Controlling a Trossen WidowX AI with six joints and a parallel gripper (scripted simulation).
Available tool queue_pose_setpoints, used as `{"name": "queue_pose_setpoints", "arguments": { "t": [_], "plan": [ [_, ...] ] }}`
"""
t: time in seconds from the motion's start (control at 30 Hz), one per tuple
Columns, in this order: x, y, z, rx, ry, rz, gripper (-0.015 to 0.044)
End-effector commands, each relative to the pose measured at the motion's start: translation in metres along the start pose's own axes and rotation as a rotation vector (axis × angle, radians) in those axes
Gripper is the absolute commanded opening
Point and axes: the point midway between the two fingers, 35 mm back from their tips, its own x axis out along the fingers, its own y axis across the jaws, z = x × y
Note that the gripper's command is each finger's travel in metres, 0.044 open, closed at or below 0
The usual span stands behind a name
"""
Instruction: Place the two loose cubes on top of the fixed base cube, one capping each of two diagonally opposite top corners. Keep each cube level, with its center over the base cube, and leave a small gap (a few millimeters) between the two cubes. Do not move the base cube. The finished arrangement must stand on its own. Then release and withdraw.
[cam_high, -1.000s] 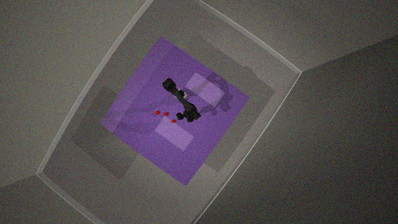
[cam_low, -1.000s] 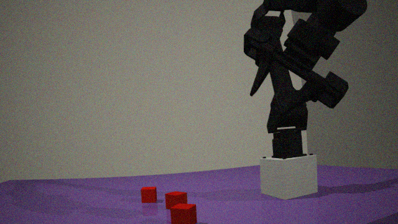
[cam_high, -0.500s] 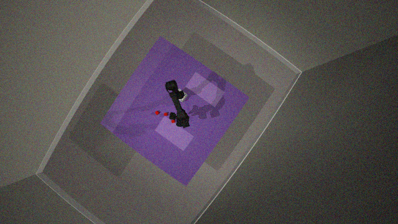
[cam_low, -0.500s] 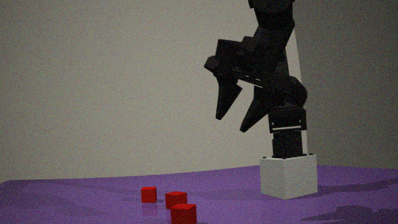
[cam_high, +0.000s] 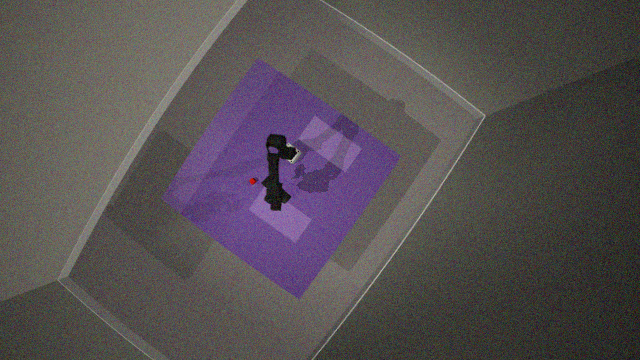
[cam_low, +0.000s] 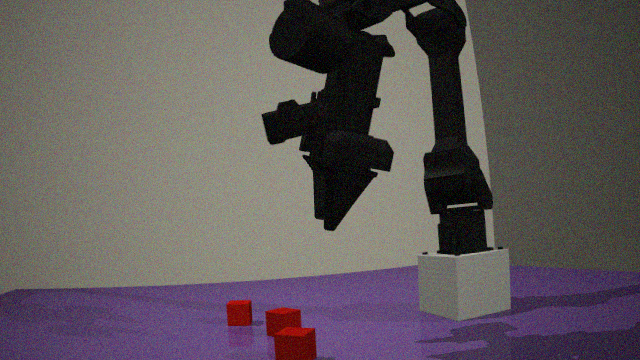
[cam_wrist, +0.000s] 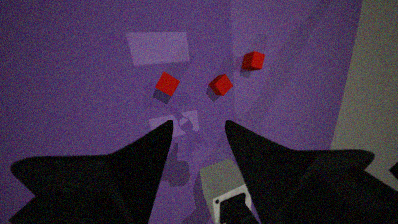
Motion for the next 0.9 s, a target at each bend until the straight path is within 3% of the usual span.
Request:
{"name": "queue_pose_setpoints", "arguments": {
  "t": [0.0, 0.6, 0.87],
  "plan": [
    [0.007, -0.011, 0.010, 0.136, 0.048, 0.020, 0.0265],
    [0.046, -0.091, 0.042, 0.827, 0.272, 0.118, 0.0265],
    [0.062, -0.091, 0.041, 0.853, 0.278, 0.122, 0.0265]
  ]
}}
